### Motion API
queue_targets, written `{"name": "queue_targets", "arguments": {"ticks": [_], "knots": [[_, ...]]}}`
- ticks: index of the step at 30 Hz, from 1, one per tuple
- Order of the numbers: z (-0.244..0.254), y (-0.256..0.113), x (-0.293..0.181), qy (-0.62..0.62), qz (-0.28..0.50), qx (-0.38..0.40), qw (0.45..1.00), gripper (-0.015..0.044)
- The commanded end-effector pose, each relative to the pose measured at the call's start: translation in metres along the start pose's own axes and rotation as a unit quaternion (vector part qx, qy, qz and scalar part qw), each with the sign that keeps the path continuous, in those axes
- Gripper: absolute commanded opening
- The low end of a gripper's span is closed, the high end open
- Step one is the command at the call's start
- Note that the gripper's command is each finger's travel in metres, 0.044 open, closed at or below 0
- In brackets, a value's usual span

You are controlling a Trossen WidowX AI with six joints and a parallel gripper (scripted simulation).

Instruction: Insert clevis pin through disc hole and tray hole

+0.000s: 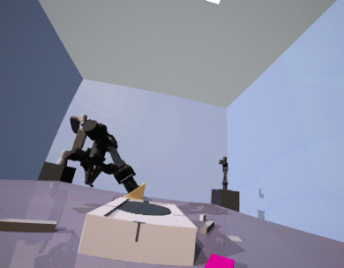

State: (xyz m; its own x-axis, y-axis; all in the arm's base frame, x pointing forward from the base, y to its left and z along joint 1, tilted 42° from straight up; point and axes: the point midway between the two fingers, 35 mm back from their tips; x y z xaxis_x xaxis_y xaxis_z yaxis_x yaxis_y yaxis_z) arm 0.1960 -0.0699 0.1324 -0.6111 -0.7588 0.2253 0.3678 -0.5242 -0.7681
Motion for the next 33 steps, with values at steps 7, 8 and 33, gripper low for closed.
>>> {"name": "queue_targets", "arguments": {"ticks": [7, 8, 33], "knots": [[0.004, -0.001, -0.019, -0.159, 0.008, -0.018, 0.987, 0.0], [0.004, -0.001, -0.02, -0.176, 0.008, -0.02, 0.984, 0.0], [0.006, 0.003, -0.066, -0.568, 0.021, -0.06, 0.821, 0.0]]}}
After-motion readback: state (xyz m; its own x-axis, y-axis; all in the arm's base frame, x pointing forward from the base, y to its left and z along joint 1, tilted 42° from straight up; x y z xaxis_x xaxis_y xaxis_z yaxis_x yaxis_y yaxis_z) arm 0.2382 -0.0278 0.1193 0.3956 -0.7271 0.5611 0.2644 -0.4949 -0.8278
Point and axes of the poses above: the point midway between the two fingers, 35 mm back from their tips, its own y axis out along the fingers, its own z axis across the jaws, x = y × z
